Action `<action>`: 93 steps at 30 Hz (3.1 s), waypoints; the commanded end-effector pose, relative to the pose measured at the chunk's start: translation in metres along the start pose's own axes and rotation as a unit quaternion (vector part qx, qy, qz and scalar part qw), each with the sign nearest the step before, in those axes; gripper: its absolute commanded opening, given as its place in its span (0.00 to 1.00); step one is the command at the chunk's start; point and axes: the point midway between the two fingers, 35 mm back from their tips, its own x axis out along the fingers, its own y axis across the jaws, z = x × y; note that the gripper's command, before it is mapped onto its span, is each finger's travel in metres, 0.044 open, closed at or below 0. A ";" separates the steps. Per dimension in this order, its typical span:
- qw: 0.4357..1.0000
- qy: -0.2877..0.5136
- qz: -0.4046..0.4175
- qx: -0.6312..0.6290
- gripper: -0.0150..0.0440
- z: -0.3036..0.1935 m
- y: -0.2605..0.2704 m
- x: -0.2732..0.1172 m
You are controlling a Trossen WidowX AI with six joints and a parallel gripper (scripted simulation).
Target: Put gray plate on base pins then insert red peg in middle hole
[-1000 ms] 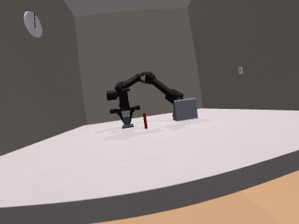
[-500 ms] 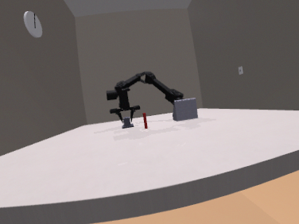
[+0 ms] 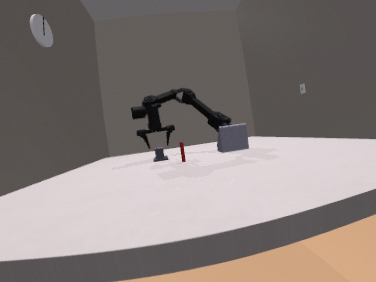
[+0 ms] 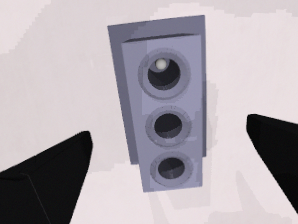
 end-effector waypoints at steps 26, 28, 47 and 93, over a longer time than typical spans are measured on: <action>0.976 0.004 0.011 -0.219 1.00 -0.192 -0.097 -0.076; 0.976 0.004 0.011 -0.219 1.00 -0.192 -0.097 -0.058; 0.976 0.003 0.011 -0.218 1.00 -0.192 -0.097 -0.020; 0.976 0.002 0.011 -0.218 0.25 -0.192 -0.098 0.023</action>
